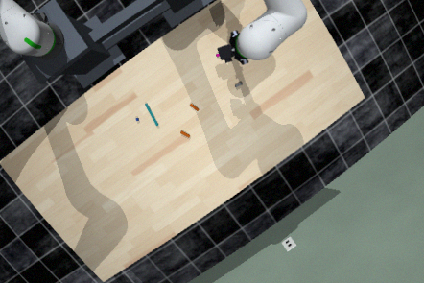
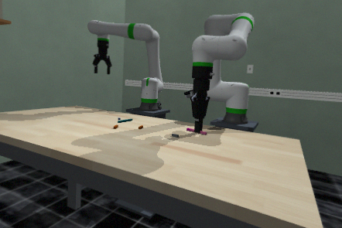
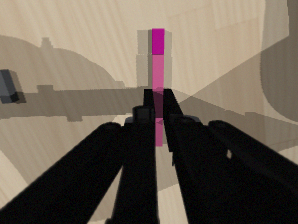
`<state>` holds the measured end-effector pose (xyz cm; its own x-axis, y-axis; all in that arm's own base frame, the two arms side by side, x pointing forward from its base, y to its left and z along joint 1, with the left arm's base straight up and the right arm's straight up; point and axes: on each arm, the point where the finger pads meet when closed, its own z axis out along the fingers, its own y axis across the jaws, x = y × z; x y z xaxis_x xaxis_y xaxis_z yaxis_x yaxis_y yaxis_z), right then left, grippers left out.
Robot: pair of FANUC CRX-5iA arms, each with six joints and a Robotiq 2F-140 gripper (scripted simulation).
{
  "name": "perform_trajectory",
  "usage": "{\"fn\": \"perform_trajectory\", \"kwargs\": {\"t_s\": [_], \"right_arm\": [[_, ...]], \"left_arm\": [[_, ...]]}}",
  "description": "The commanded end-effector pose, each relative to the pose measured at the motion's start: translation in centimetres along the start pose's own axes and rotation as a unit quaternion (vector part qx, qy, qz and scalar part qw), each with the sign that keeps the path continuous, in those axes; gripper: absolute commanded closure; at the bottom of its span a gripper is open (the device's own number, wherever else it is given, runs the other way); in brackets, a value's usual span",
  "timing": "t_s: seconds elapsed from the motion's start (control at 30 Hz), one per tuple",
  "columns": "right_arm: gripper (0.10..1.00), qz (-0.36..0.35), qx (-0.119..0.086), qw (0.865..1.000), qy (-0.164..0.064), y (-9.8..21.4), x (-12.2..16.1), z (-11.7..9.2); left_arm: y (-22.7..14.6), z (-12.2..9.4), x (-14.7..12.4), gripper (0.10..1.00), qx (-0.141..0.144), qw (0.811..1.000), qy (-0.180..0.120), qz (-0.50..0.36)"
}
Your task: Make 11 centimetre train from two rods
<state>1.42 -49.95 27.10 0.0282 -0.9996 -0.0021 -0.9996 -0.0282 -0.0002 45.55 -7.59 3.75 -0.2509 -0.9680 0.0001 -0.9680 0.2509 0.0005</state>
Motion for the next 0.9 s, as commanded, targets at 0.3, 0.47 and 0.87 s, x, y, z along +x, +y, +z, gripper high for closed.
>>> {"fn": "perform_trajectory", "kwargs": {"t_s": [0.3,0.47,0.87], "right_arm": [[0.098,0.000,0.000,1.000,0.001,0.02,0.03,-0.10],[0.098,0.000,0.000,1.000,0.001,0.02,0.03,-0.10],[0.098,0.000,0.000,1.000,0.001,0.02,0.03,-0.10]], "left_arm": [[-0.06,-0.07,0.00,0.910,0.001,1.000,0.000,0.000],[-0.06,-0.07,0.00,0.867,0.001,1.000,0.000,0.000],[-0.06,-0.09,0.00,0.867,0.001,1.000,0.000,0.000]]}}
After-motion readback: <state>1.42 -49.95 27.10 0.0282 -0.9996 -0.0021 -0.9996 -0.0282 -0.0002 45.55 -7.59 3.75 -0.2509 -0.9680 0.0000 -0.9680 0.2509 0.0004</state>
